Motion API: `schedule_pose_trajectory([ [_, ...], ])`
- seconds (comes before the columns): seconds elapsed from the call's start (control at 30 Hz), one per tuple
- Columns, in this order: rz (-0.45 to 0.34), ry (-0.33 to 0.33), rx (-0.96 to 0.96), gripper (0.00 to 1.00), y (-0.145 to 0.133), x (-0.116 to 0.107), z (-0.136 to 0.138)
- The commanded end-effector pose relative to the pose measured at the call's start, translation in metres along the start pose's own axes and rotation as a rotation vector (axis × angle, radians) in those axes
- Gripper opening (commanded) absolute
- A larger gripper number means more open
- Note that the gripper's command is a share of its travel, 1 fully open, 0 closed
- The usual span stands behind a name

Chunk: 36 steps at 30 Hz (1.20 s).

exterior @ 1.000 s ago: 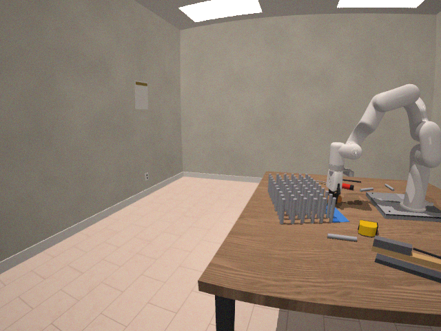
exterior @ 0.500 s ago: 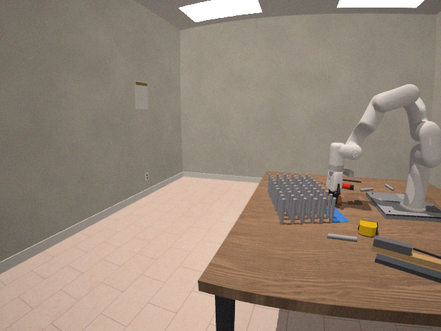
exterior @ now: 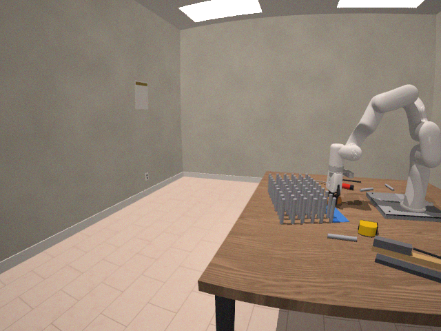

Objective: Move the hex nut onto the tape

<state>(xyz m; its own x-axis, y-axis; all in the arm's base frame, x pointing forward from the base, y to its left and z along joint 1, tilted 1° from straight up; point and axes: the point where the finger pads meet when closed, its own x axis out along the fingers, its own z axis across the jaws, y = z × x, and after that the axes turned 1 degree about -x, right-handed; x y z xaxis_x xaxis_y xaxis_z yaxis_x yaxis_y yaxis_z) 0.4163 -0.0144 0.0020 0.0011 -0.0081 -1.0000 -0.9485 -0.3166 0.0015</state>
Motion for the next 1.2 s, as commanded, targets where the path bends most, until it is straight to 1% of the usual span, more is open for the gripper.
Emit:
schedule_pose_trajectory([
  [0.0, -0.004, 0.001, 0.0, 0.0, -0.0015, -0.0006, -0.0005],
  [0.63, -0.004, 0.001, 0.0, 0.0, -0.0005, -0.0005, -0.0005],
  [1.17, -0.004, 0.001, 0.0, 0.0, 0.008, -0.0005, -0.0005],
])
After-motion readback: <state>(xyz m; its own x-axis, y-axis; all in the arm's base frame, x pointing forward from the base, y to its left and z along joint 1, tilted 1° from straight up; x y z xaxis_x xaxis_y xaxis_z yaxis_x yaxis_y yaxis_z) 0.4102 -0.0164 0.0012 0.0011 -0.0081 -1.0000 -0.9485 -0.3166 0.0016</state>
